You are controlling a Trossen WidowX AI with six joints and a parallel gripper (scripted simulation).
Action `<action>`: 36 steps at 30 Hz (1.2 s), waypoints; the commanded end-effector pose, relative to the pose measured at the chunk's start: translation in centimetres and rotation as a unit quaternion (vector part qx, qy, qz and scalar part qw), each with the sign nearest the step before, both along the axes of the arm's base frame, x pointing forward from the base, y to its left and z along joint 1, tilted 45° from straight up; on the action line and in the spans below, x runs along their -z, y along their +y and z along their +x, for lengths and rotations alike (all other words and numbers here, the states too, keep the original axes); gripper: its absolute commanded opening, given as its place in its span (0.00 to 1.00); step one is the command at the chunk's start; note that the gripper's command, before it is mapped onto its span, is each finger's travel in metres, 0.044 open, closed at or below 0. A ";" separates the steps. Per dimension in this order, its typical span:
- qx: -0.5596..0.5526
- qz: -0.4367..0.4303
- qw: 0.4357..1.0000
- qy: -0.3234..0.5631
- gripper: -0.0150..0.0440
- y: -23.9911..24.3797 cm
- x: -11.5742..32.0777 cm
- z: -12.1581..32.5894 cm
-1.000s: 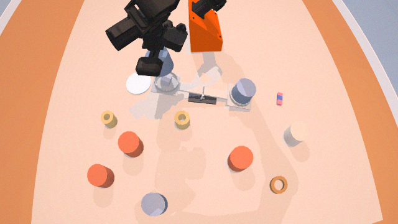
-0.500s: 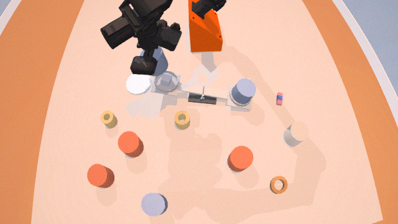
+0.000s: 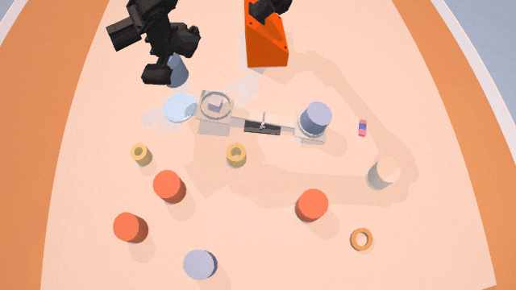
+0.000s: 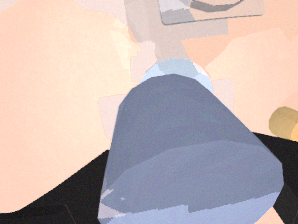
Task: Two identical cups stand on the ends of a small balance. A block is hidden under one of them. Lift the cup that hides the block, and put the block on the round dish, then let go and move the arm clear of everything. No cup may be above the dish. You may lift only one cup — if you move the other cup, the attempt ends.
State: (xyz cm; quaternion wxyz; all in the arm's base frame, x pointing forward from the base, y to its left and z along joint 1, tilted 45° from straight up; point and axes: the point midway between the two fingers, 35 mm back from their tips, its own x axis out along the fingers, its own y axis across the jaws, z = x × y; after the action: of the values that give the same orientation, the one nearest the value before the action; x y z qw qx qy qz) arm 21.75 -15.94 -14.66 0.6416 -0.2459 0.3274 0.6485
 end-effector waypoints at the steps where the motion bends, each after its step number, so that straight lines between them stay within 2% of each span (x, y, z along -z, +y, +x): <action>1: -0.002 0.001 1.000 0.002 0.25 -0.5 2.3 -2.2; 12: -0.004 0.004 1.000 0.002 0.25 -0.9 7.3 -7.4; 25: -0.004 0.004 1.000 0.001 0.25 1.8 10.2 -7.8; 36: -0.004 0.005 1.000 0.001 0.25 2.3 10.8 -7.8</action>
State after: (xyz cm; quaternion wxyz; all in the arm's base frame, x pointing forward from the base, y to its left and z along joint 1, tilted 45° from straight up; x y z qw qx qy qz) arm 14.09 -14.17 -25.14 0.6378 -0.2478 0.3249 0.6529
